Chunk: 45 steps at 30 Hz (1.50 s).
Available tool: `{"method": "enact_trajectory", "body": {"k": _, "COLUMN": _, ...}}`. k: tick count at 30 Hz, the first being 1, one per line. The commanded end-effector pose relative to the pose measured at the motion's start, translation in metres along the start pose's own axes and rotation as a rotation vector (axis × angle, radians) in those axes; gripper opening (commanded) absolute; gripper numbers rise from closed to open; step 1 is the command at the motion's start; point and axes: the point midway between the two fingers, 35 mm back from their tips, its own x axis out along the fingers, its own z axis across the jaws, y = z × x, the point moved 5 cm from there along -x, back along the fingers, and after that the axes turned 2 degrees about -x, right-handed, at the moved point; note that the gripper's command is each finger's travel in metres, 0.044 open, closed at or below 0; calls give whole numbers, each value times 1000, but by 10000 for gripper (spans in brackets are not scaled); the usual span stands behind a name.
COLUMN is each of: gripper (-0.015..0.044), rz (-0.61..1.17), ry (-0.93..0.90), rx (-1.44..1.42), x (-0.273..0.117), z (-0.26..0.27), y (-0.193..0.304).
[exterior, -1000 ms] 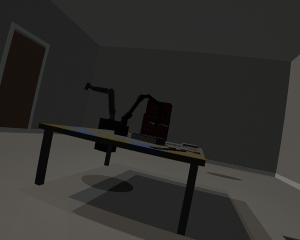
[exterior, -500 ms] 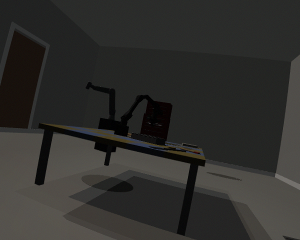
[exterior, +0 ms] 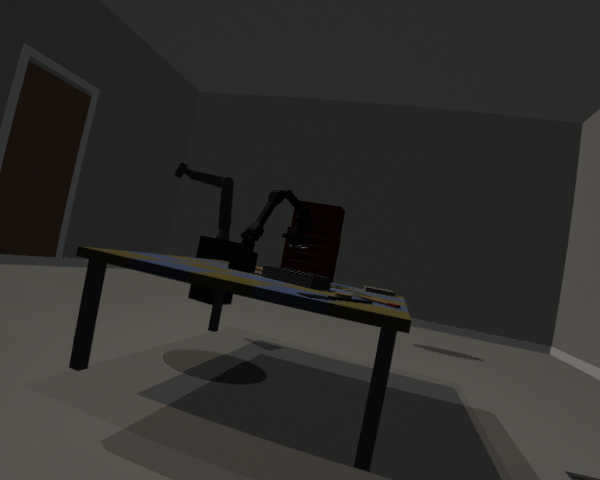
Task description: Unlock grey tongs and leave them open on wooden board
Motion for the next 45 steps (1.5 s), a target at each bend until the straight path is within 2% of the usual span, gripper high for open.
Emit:
{"method": "enact_trajectory", "body": {"k": 1, "gripper": -150, "rz": 3, "ry": 2, "rx": 78, "x": -2, "z": 11, "y": -23}}
{"method": "enact_trajectory", "body": {"k": 18, "gripper": -150, "rz": -7, "ry": 0, "rx": 374, "x": -4, "z": 60, "y": -100}}
{"method": "enact_trajectory", "body": {"k": 31, "gripper": -150, "rz": -26, "ry": 2, "rx": 384, "x": -2, "z": 60, "y": -100}}
{"method": "enact_trajectory", "body": {"k": 45, "gripper": -150, "rz": -289, "ry": 31, "rx": 455, "x": 9, "z": 51, "y": -94}}
